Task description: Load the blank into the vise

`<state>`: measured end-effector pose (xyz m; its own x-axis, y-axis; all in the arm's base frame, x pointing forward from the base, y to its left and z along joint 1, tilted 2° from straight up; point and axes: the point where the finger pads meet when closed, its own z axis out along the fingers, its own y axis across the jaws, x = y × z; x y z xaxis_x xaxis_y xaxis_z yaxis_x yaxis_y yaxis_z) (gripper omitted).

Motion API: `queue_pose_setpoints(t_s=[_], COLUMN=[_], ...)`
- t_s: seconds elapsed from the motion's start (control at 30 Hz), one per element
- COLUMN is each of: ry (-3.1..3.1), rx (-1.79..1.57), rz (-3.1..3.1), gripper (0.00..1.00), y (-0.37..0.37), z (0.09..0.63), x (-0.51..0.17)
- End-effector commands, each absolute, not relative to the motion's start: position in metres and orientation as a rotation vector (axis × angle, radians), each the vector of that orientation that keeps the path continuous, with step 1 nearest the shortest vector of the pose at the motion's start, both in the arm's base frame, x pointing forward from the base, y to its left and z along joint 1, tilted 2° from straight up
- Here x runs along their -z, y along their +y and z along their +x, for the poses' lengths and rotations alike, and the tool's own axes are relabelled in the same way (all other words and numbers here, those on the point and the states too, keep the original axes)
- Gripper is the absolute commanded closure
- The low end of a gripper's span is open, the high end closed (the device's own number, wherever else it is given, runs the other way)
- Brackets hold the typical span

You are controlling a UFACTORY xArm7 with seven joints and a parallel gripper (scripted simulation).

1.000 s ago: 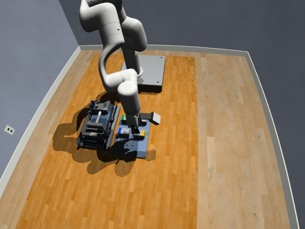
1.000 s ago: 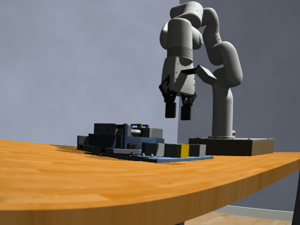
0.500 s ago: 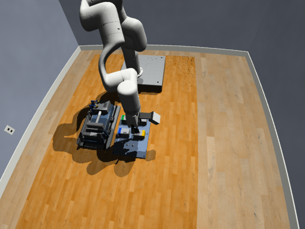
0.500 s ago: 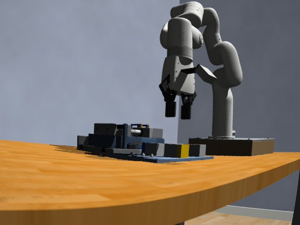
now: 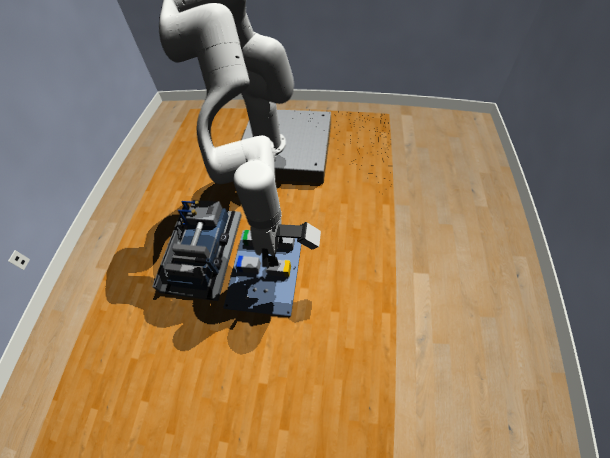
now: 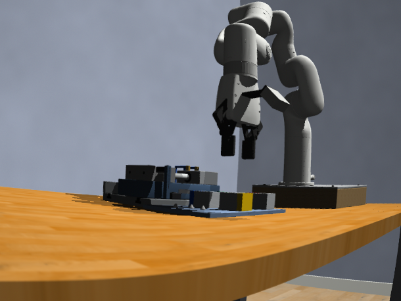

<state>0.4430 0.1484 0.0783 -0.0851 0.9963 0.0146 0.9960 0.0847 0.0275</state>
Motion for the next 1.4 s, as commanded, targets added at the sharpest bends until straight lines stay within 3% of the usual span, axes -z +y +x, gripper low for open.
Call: queue_pose_setpoints(t_s=[0.0, 1.37], ry=[2.306, 2.307], rx=[-0.052, -0.052], rz=[2.118, 2.118], gripper=[0.33, 0.33], y=[0.149, 0.15], z=[0.444, 0.446], x=[-0.08, -0.003])
